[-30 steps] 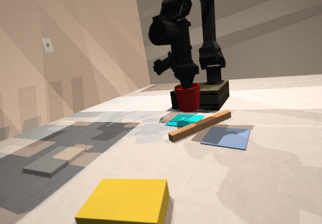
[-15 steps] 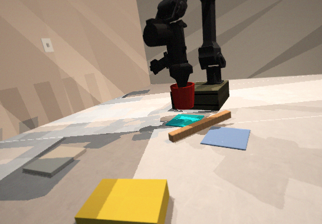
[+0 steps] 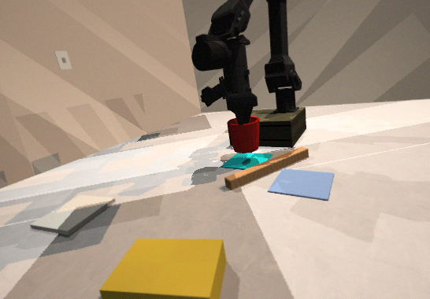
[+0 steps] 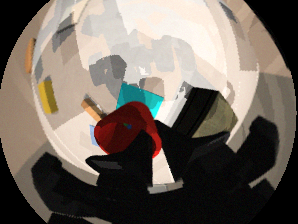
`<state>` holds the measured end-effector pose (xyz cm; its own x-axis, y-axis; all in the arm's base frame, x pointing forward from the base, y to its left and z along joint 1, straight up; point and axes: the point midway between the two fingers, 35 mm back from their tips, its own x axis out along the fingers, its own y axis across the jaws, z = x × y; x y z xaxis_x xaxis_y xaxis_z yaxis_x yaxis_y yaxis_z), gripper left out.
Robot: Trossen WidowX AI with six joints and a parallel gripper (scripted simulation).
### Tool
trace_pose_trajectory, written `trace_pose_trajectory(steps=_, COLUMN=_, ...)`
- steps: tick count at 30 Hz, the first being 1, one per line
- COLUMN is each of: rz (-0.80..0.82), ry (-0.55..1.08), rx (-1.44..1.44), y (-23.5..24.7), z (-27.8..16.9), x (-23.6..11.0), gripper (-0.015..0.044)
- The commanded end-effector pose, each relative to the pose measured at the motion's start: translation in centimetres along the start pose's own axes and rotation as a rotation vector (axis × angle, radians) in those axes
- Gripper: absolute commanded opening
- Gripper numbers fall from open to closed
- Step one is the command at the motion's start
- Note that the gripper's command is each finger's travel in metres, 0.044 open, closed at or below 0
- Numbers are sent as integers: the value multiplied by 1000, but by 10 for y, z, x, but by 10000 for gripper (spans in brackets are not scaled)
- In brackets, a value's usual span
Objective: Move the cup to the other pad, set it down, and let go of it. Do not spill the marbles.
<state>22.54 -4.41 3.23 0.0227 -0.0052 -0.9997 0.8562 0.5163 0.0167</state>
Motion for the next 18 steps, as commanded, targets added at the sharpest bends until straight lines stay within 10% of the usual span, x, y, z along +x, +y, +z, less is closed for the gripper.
trace_pose_trajectory(steps=1, rz=-4, ry=2, rx=-3, y=-1, z=0, x=6, gripper=0)
trace_pose_trajectory(steps=18, rz=-1, ry=1, rx=0, y=-3, z=0, x=23, gripper=0)
